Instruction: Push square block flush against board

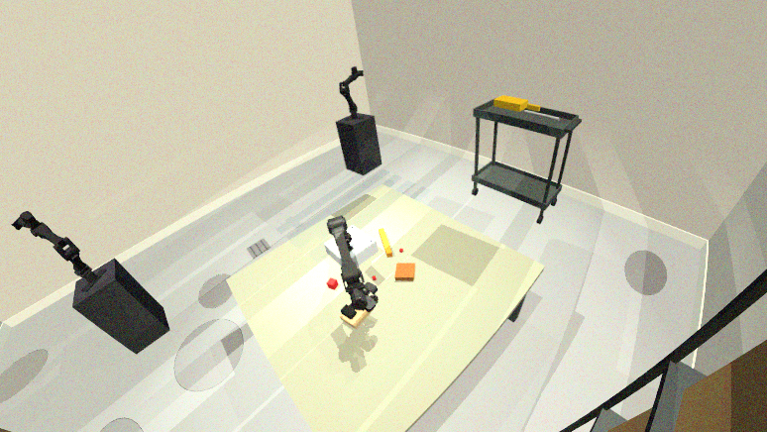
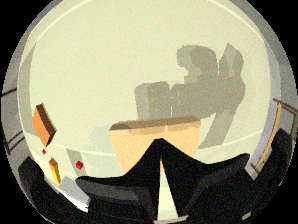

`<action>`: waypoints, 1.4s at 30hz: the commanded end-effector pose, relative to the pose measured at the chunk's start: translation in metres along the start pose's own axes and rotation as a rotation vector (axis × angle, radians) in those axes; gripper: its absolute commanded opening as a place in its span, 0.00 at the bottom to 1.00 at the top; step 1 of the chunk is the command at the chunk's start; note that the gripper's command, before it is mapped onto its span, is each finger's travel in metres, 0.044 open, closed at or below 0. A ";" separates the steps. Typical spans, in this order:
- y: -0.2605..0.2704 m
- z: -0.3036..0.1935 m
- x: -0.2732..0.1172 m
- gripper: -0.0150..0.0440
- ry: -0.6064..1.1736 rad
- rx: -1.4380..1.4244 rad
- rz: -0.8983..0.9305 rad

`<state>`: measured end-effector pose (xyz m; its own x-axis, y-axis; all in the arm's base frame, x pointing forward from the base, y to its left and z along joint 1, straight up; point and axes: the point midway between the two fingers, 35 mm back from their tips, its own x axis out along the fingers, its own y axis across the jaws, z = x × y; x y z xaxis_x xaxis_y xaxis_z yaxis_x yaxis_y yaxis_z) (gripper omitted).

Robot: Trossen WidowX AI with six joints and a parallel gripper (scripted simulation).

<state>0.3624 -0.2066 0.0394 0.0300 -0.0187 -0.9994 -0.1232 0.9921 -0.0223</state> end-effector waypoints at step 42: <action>0.000 0.041 -0.053 0.25 -0.011 -0.004 -0.003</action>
<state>0.4023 -0.2012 0.0908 0.0420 -0.0226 -0.9989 -0.1299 0.9911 -0.0279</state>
